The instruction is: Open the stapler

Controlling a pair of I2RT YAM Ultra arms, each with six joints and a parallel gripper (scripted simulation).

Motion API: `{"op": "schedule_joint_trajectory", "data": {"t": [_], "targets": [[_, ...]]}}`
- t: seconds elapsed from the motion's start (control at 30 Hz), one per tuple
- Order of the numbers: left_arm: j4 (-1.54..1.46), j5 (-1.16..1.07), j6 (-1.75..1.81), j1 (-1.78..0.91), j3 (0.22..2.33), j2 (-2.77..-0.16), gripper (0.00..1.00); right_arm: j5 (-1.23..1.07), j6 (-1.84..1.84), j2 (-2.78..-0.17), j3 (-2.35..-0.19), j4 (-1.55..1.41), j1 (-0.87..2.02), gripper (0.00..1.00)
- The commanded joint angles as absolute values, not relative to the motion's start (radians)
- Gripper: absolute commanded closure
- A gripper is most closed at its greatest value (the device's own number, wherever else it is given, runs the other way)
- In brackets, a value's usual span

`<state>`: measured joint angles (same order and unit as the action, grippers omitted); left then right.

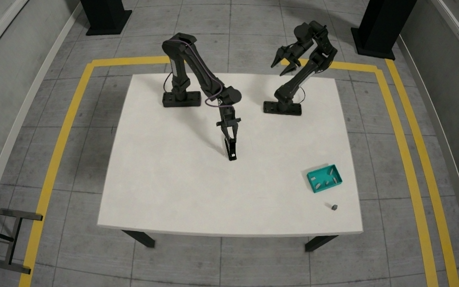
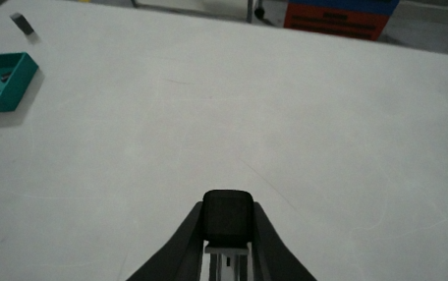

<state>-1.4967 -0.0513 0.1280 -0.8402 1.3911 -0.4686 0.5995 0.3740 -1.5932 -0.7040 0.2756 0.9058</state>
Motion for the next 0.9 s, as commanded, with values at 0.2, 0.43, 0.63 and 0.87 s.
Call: {"op": "schedule_joint_trajectory", "data": {"t": [0.2,0.43,0.63,0.87], "targets": [[-1.497,-0.045,0.134,-0.845,1.418,-0.472,0.45,0.493,0.421,-1.609,-0.871,0.017,0.843,0.83],[-1.497,-0.045,0.134,-0.845,1.418,-0.472,0.45,0.445,0.431,-1.638,-0.957,-0.098,0.815,0.83],[-1.497,-0.045,0.134,-0.845,1.418,-0.472,0.45,0.388,0.439,-1.684,-1.064,-0.23,0.783,0.83],[-1.497,-0.045,0.134,-0.845,1.418,-0.472,0.45,0.325,0.441,-1.747,-1.192,-0.373,0.748,0.83]]}}
